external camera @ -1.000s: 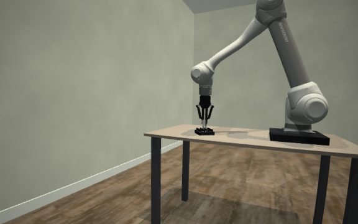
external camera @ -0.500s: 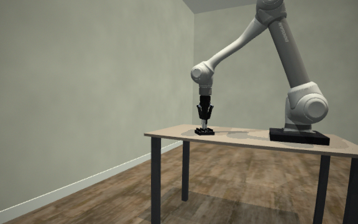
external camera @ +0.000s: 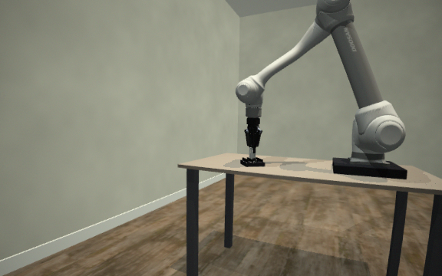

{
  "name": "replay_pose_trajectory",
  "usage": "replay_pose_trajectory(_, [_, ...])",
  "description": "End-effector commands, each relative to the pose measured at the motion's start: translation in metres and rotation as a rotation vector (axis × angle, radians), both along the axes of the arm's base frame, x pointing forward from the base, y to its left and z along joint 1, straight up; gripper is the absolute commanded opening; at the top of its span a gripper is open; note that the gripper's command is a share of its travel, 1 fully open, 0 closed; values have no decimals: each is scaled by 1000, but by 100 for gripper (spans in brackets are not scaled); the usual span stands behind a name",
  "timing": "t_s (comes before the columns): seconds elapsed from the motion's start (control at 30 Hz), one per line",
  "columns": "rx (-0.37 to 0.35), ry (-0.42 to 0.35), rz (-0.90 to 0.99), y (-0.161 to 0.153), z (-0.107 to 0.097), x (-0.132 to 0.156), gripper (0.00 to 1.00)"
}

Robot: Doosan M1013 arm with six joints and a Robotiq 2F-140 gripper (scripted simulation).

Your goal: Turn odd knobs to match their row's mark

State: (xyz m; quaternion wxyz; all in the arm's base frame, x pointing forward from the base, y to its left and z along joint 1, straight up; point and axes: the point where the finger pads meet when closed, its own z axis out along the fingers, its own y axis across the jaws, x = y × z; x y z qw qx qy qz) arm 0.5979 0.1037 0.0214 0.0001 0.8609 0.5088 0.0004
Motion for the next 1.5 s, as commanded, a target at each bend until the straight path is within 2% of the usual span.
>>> replay_pose_trajectory(0.0, [-1,0,-38,0,0,0,5])
replay_pose_trajectory(0.8, [-1,0,-89,0,0,0,5])
replay_pose_trajectory(0.83, [-1,0,-89,0,0,0,12])
replay_pose_trajectory(1.47, [-1,0,-89,0,0,0,12])
